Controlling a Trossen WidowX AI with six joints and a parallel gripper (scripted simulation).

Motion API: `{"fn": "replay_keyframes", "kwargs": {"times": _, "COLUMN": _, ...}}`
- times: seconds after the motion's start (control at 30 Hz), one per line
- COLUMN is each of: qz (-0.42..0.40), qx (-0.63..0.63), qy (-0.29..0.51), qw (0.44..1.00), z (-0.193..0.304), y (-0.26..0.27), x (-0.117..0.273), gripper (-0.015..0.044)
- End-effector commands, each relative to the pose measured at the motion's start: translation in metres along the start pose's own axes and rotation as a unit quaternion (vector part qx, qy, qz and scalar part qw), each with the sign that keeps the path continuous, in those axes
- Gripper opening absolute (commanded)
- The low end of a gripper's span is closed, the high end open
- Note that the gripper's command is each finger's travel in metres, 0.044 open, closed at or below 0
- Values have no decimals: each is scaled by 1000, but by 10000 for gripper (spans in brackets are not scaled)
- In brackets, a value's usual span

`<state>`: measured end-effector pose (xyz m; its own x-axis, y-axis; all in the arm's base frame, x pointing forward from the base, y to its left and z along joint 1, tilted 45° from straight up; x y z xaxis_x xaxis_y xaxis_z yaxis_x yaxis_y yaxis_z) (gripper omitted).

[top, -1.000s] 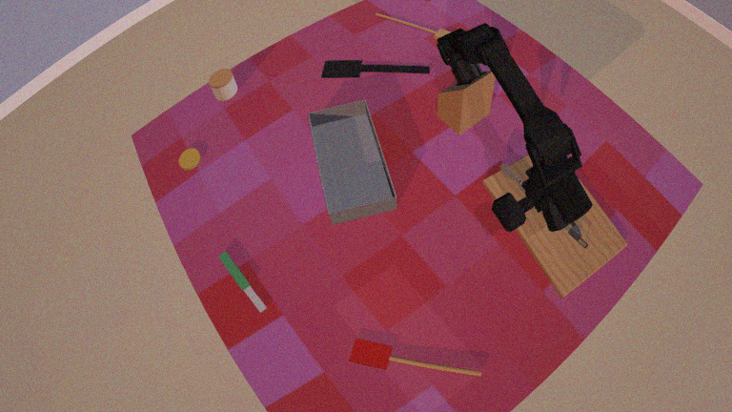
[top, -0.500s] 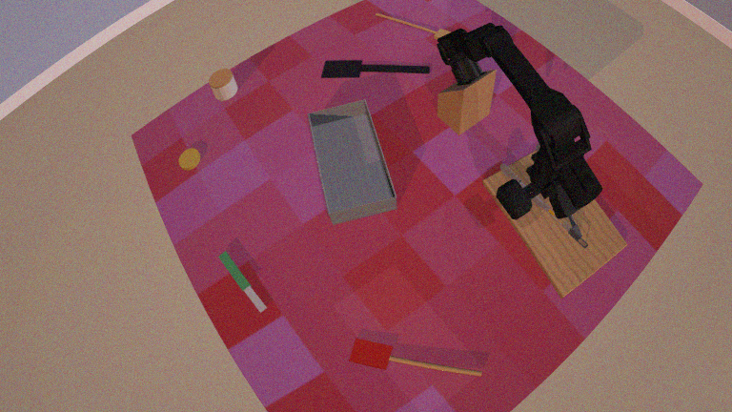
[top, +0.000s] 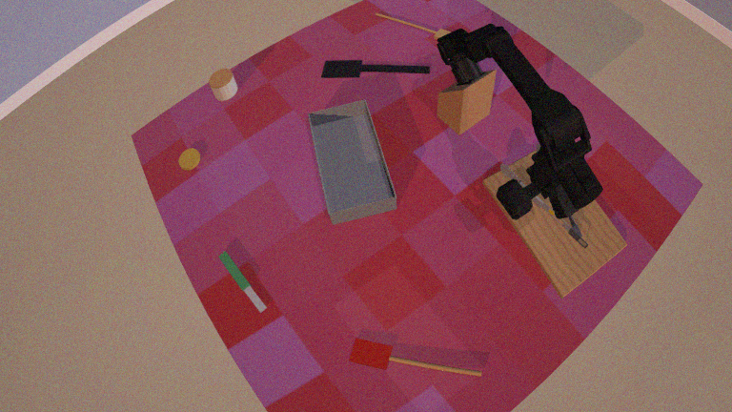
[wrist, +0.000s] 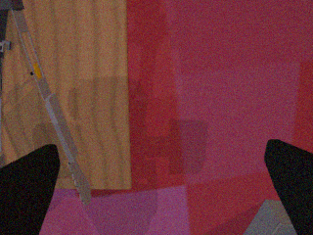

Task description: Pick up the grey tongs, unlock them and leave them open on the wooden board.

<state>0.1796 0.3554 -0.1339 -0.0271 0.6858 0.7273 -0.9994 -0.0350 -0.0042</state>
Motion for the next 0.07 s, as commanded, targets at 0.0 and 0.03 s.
{"fn": "replay_keyframes", "kwargs": {"times": 0.0, "qz": -1, "qx": -2, "qy": -1, "qw": 1000, "z": 0, "y": 1, "x": 1, "gripper": 440}}
{"fn": "replay_keyframes", "kwargs": {"times": 0.03, "qz": -1, "qx": -2, "qy": -1, "qw": 1000, "z": 0, "y": 1, "x": 1, "gripper": 440}}
Point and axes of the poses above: the point midway between the two fingers, 35 mm back from their tips, its own x axis back along the fingers, its own y axis across the jaws, z = x × y, the point moved 5 cm from there along x, back along the fingers, and after that the axes turned 10 degrees about x, right-handed, at the moved point
